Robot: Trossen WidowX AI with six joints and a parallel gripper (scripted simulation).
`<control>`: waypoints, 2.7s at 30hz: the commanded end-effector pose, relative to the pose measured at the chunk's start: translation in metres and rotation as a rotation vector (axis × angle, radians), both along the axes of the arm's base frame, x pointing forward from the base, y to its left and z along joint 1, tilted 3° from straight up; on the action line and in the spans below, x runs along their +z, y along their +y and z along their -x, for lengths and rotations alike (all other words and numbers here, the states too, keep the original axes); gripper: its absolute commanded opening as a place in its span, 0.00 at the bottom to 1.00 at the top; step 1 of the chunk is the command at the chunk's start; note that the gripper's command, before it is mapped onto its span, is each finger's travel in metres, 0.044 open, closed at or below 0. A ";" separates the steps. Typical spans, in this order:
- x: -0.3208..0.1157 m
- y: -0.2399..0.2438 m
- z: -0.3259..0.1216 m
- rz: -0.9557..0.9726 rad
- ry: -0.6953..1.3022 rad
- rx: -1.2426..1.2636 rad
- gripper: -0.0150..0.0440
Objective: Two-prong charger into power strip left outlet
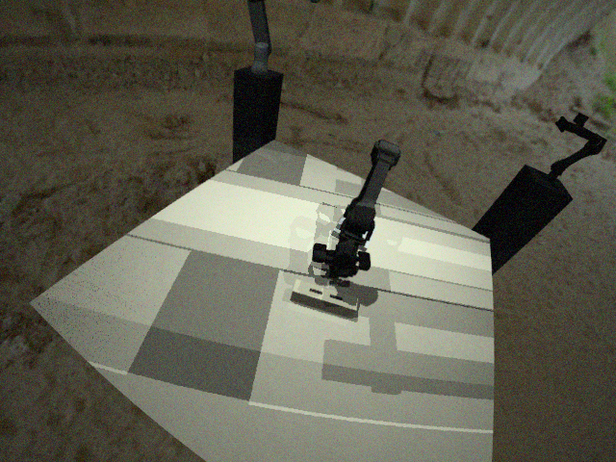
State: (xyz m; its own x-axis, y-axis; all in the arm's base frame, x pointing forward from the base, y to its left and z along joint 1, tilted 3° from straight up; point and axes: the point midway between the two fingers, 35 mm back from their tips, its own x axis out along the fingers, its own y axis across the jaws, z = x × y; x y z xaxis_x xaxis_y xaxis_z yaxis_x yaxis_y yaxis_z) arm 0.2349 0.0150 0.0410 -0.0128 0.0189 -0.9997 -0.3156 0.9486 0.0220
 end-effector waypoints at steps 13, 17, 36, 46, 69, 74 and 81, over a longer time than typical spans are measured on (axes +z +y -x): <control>-0.003 0.009 -0.010 -0.007 0.008 -0.077 0.25; -0.002 0.010 -0.015 -0.007 0.009 -0.088 0.25; -0.003 0.018 -0.038 -0.008 0.011 -0.136 0.25; -0.004 0.024 -0.047 -0.009 0.012 -0.158 0.25; -0.004 0.025 -0.049 -0.009 0.012 -0.158 0.25; -0.004 0.025 -0.051 -0.009 0.012 -0.158 0.25; -0.004 0.026 -0.053 -0.009 0.012 -0.158 0.25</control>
State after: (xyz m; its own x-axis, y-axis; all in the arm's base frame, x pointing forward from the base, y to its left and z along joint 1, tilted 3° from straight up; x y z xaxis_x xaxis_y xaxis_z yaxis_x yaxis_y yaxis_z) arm 0.2869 0.0397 0.0376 -0.0176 0.0266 -0.9995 -0.1667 0.9856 0.0291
